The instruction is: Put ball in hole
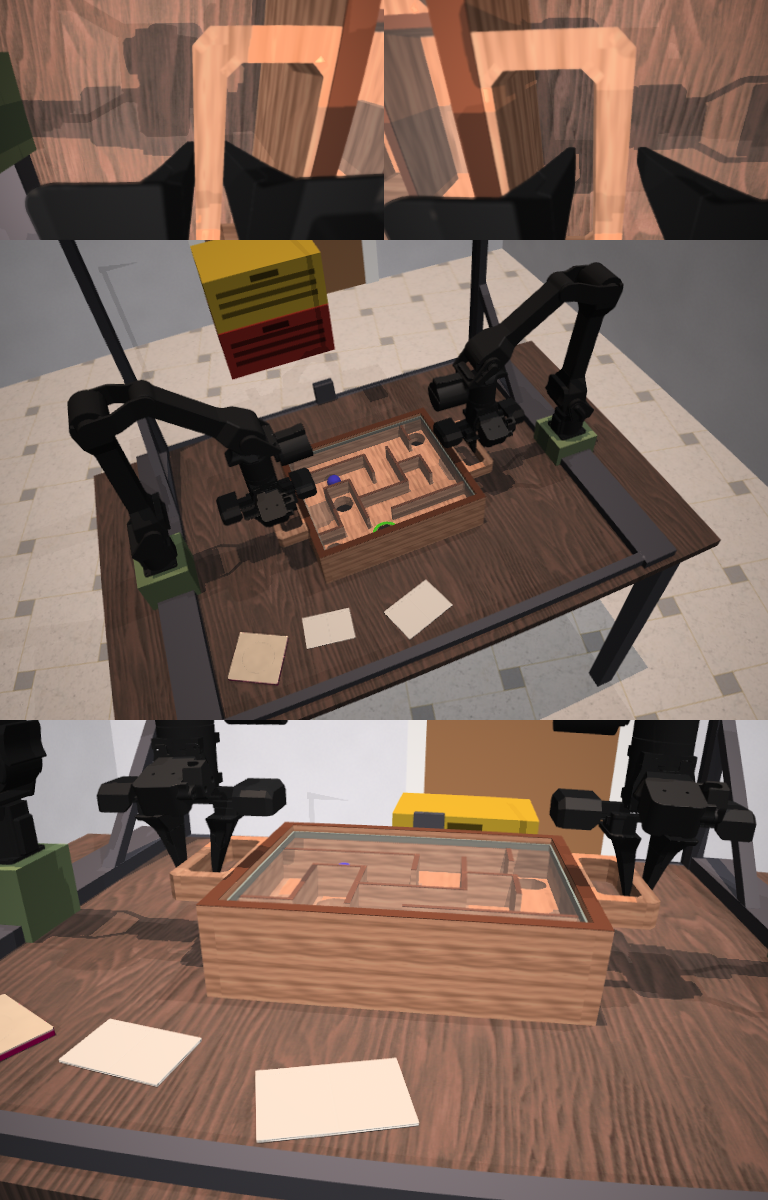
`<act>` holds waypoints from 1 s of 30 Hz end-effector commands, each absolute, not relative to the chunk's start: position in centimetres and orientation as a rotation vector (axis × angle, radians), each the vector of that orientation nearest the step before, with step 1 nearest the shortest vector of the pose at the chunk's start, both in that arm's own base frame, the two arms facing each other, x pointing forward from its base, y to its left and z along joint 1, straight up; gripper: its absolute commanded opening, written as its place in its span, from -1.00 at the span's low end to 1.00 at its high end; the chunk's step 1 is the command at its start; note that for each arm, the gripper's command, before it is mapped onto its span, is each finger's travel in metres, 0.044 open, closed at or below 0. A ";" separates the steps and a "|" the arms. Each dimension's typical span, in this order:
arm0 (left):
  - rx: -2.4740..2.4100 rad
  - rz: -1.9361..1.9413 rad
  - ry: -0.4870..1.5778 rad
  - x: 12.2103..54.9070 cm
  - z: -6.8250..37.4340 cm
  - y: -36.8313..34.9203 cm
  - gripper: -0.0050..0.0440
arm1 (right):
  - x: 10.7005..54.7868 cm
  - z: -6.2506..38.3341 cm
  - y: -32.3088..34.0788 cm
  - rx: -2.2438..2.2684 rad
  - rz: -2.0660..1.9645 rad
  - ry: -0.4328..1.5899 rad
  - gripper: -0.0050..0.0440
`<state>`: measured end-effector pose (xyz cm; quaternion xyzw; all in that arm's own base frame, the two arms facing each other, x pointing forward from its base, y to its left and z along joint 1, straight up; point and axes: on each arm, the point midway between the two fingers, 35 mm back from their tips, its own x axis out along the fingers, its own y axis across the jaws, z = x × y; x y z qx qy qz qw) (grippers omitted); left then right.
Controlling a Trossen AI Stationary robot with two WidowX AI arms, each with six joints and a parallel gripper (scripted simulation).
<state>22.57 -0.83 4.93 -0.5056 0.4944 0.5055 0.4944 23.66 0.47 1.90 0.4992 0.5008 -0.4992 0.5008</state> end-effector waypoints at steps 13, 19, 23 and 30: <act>-1.224 1.220 1.193 22.9 5.0 -0.8 -0.81 | 23.7 2.1 0.4 1.212 -1.207 1.201 -0.10; -1.224 1.223 1.194 22.8 4.9 -0.8 -0.97 | 23.7 2.1 0.4 1.212 -1.207 1.201 -0.80; -1.225 1.222 1.194 22.8 5.0 -0.8 -1.00 | 23.9 2.2 0.4 1.215 -1.201 1.196 -0.80; -1.224 1.227 1.196 22.7 4.8 -0.8 -1.00 | 23.7 2.0 0.4 1.211 -1.207 1.203 -0.80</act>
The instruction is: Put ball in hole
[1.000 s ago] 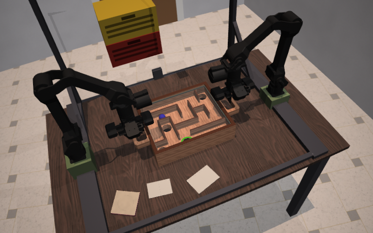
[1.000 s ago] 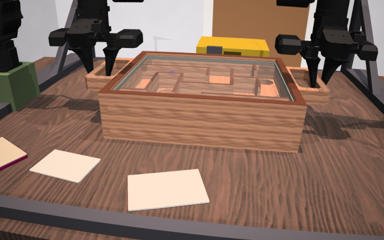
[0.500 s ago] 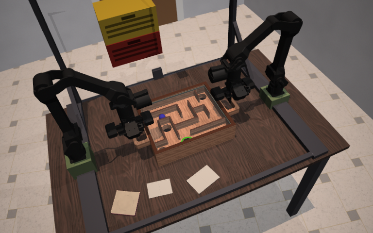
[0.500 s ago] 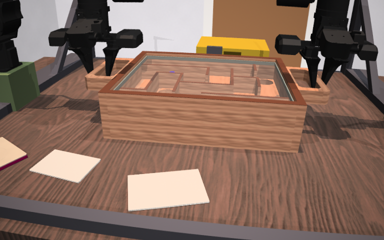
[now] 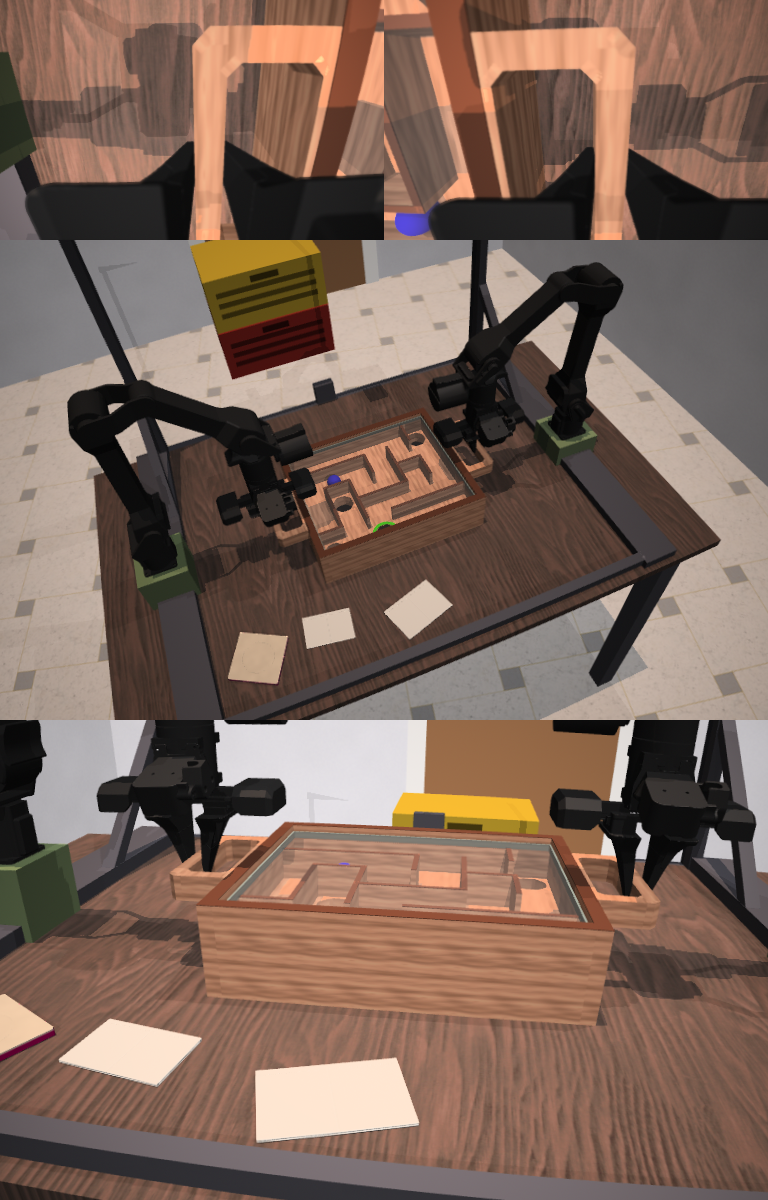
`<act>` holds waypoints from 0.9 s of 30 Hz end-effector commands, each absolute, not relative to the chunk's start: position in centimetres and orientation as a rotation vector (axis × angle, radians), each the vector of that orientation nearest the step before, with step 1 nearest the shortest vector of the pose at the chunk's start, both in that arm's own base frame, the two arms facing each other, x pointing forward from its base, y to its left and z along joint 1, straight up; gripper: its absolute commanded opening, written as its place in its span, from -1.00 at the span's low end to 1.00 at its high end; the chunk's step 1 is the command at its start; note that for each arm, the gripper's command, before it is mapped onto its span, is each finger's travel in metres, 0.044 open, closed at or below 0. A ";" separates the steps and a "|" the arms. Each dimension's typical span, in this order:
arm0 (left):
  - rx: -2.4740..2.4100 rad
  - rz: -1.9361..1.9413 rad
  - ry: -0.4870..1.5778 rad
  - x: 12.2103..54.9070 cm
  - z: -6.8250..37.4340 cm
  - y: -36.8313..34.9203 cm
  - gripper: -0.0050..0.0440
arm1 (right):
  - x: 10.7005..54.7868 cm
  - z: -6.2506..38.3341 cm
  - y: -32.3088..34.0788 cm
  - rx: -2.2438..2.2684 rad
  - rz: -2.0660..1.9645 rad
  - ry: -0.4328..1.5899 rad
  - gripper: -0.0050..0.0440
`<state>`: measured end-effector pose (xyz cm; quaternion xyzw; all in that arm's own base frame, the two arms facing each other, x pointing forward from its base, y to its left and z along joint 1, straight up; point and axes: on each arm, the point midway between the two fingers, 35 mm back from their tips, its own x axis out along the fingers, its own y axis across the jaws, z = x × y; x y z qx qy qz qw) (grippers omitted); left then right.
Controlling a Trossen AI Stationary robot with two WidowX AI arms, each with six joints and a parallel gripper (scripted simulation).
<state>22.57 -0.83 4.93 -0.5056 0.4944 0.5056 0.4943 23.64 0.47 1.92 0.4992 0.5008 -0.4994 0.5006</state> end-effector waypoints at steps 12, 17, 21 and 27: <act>-1.223 1.233 1.199 22.6 4.7 -0.8 -1.00 | 23.7 1.9 0.4 1.209 -1.207 1.205 -0.91; -1.225 1.230 1.196 22.7 4.8 -0.8 -1.00 | 23.8 2.0 0.4 1.210 -1.205 1.203 -1.00; -1.232 1.220 1.187 23.1 5.4 -0.8 -1.00 | 24.3 2.8 0.4 1.223 -1.186 1.185 -1.00; -1.243 1.201 1.171 23.2 6.2 -0.9 -1.00 | 24.3 3.1 0.4 1.223 -1.185 1.184 -1.00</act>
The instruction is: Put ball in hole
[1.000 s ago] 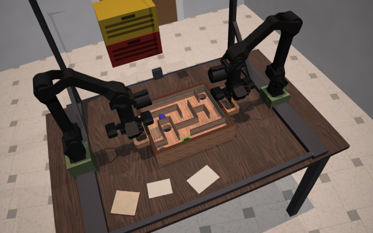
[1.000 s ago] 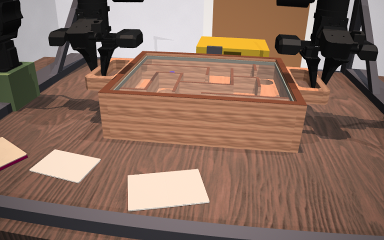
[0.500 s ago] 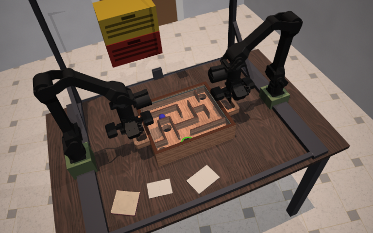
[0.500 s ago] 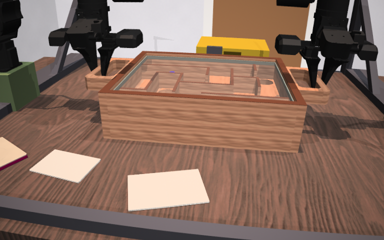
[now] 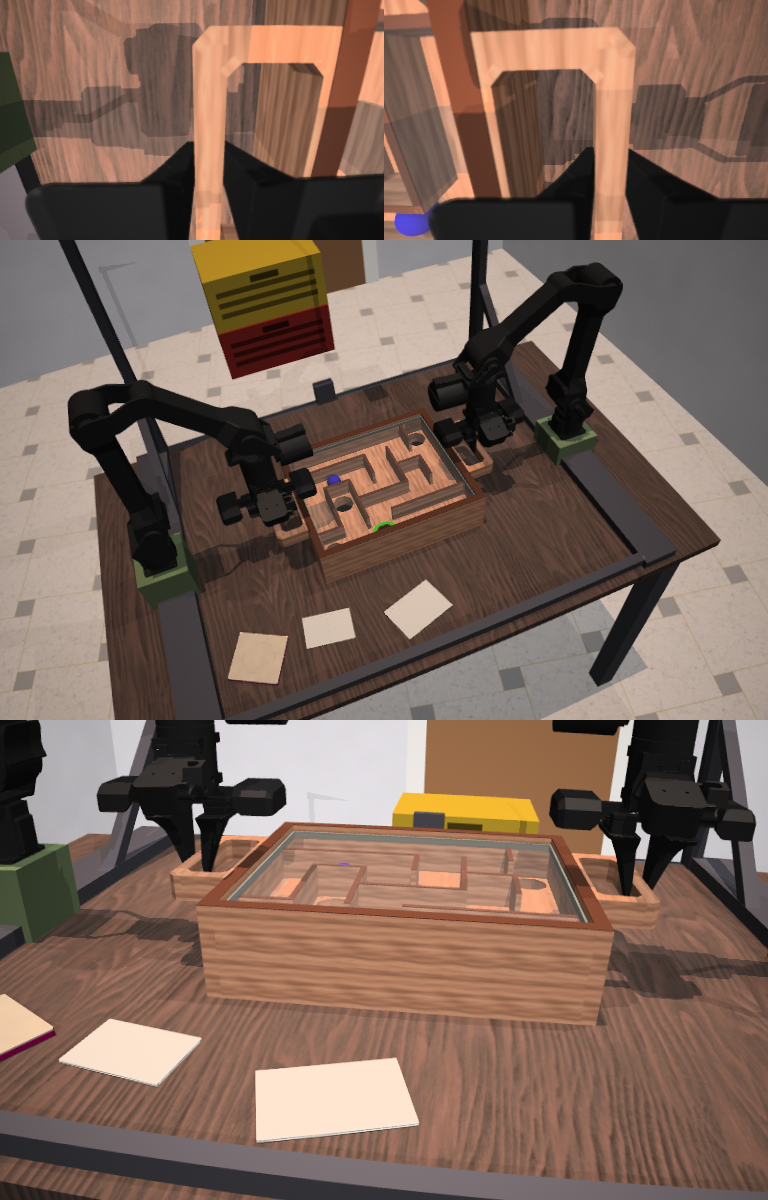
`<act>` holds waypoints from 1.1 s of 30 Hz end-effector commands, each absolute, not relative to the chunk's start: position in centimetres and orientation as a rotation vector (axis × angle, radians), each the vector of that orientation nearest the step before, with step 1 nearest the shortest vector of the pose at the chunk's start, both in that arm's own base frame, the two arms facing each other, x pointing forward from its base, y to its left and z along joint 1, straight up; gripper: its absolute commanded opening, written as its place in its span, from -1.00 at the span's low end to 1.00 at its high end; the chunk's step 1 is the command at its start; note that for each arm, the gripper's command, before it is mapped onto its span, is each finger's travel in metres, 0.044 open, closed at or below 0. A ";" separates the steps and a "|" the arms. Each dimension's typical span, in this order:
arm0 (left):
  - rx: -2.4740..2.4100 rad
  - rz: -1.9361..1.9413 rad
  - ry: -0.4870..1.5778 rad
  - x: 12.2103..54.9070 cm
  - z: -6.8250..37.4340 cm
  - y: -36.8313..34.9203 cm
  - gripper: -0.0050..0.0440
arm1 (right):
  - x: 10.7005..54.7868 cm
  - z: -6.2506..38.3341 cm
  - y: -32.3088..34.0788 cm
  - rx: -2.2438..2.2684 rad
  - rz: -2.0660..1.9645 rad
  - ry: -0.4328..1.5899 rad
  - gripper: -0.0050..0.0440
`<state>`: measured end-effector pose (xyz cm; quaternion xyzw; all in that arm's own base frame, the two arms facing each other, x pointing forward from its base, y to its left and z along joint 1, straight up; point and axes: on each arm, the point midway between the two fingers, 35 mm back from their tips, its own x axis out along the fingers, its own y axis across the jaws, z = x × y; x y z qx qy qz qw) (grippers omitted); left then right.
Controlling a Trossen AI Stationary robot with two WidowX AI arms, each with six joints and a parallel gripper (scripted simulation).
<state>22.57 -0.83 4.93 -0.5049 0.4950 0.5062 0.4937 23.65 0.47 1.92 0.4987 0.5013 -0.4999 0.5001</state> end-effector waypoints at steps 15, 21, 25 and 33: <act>-1.246 1.198 1.167 23.2 6.6 -0.9 -1.00 | 24.3 3.6 0.4 1.227 -1.180 1.182 -1.00; -1.247 1.197 1.165 23.2 7.1 -0.9 -1.00 | 24.3 4.1 0.5 1.229 -1.178 1.181 -1.00; -1.248 1.196 1.165 23.1 7.5 -0.9 -1.00 | 24.3 4.5 0.5 1.230 -1.177 1.181 -1.00; -1.248 1.196 1.165 23.1 7.9 -0.9 -1.00 | 24.3 4.8 0.5 1.230 -1.177 1.182 -1.00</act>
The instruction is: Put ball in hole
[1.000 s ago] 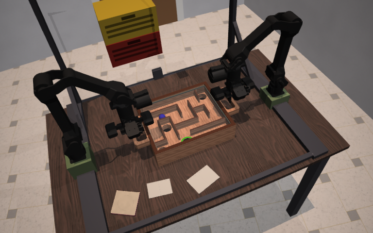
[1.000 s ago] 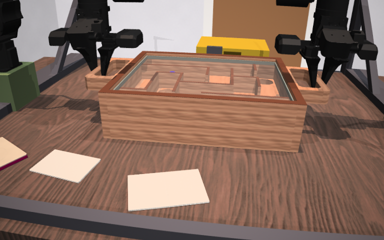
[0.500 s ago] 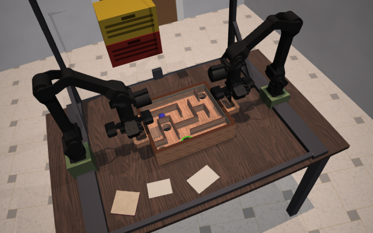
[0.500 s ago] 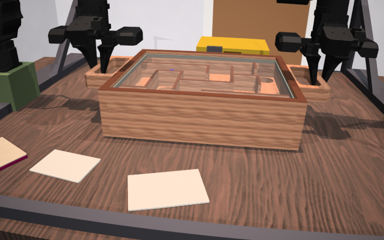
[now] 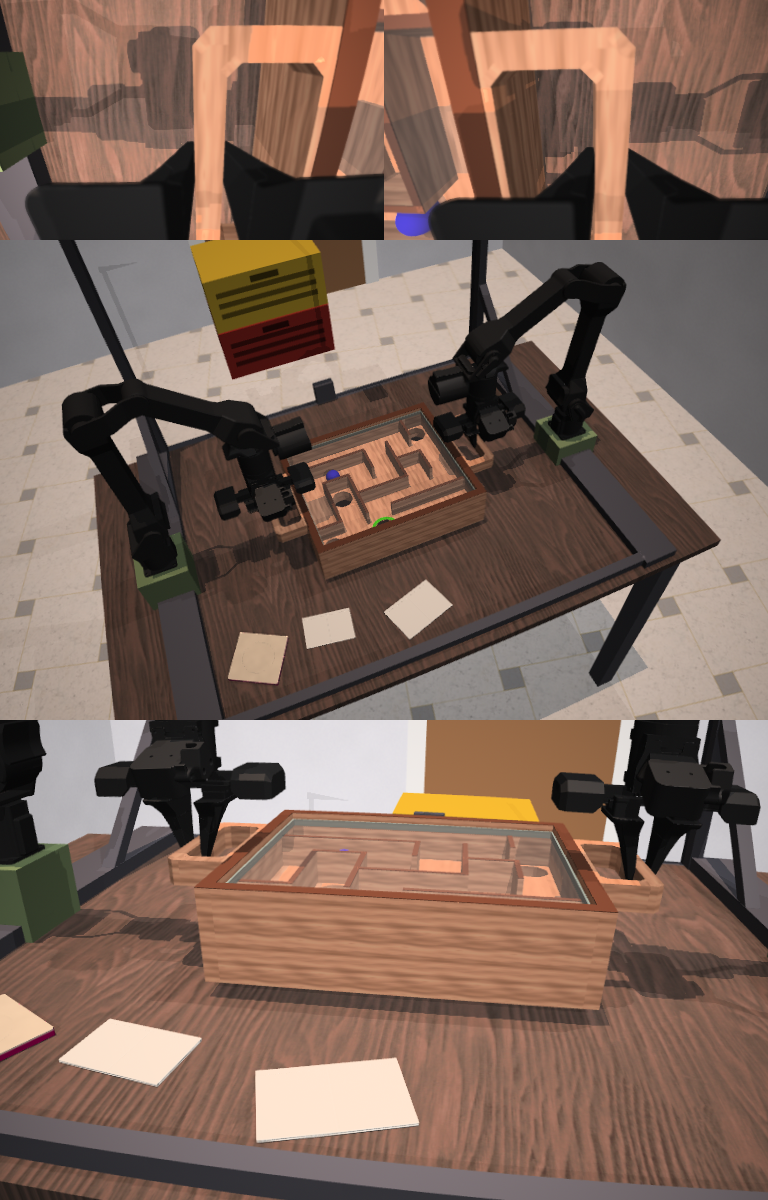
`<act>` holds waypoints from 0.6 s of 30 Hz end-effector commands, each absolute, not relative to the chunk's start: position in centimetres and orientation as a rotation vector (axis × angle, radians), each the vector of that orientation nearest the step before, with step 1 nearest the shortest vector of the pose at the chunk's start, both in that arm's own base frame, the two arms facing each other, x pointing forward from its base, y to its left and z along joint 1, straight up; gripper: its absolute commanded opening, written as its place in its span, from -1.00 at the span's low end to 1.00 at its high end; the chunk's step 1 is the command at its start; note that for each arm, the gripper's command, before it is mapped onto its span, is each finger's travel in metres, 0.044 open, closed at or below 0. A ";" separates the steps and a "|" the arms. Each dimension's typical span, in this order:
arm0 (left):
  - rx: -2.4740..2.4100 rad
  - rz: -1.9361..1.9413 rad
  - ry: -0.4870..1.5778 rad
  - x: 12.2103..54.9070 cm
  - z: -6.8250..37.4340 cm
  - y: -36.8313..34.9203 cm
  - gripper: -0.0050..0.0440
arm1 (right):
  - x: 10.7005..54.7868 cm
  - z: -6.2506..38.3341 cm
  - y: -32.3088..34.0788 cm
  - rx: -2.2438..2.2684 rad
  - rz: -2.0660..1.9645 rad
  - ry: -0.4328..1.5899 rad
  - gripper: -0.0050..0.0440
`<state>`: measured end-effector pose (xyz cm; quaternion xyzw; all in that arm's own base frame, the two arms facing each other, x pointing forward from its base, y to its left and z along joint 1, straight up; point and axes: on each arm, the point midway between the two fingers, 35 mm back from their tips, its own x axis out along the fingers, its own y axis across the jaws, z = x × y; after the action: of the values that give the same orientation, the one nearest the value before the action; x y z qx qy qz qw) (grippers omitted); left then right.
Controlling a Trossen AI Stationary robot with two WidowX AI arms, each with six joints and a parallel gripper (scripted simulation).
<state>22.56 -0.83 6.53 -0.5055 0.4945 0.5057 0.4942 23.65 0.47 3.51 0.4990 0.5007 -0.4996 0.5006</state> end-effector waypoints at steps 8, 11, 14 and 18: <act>-1.249 1.195 1.164 23.1 8.7 -0.9 -1.00 | 24.3 5.7 0.5 1.231 -1.175 1.181 -1.00; -1.249 1.195 1.164 23.1 8.7 -0.9 -1.00 | 24.3 5.7 0.5 1.231 -1.175 1.181 -1.00; -1.249 1.191 1.158 22.2 7.5 -0.9 -1.00 | 24.5 6.4 0.5 1.218 -1.192 1.203 -1.00; -1.254 1.181 1.147 22.1 6.9 -0.9 -1.00 | 24.6 6.4 0.5 1.205 -1.212 1.221 -1.00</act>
<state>22.55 -0.82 7.15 -0.5104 0.4894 0.5008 0.4992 23.65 0.47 4.80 0.4952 0.5049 -0.5036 0.4962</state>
